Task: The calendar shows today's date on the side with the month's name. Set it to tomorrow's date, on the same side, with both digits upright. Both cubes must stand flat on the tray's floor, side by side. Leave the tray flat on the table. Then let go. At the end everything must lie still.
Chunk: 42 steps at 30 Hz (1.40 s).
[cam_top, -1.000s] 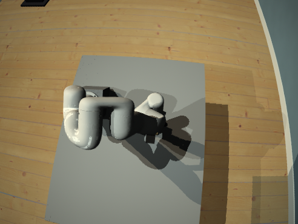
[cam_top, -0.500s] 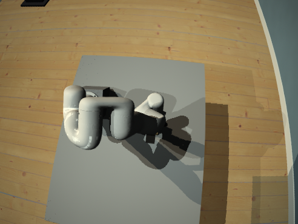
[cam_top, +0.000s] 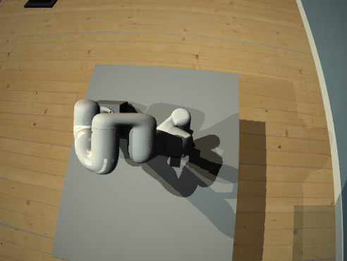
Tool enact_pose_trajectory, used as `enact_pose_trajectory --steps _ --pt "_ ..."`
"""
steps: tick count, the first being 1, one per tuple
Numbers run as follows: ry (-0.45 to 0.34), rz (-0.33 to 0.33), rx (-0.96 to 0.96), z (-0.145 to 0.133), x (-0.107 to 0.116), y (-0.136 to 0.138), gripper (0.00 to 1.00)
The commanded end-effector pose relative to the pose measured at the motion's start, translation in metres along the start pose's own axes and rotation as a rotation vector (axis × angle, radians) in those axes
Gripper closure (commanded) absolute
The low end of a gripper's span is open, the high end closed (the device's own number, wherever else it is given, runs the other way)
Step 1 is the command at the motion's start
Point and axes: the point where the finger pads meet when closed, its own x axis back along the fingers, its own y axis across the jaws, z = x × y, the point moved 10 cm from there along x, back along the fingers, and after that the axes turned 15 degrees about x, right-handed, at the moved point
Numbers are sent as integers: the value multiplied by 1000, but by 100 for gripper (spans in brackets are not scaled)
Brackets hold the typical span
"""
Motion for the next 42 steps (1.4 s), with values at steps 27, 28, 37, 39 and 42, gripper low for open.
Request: enact_pose_trajectory --steps 27,28,37,39,42 --pt "0 3 -1 0 1 -1 67" --pt "0 3 -1 0 1 -1 67" --pt "0 3 -1 0 1 -1 55" --pt "0 3 -1 0 1 -1 55" --pt "0 3 -1 0 1 -1 51"
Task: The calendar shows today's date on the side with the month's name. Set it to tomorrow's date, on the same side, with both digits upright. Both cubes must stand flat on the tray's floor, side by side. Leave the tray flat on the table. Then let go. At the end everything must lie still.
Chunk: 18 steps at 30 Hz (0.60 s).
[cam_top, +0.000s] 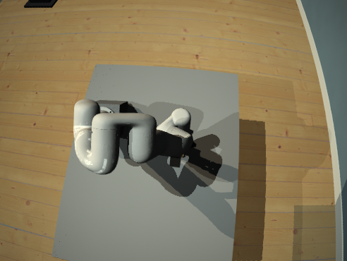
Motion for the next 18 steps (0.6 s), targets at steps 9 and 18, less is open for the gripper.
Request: enact_pose_trajectory --steps 9,18 --pt "0 3 -1 0 1 -1 51" --pt "0 3 -1 0 18 -1 51"
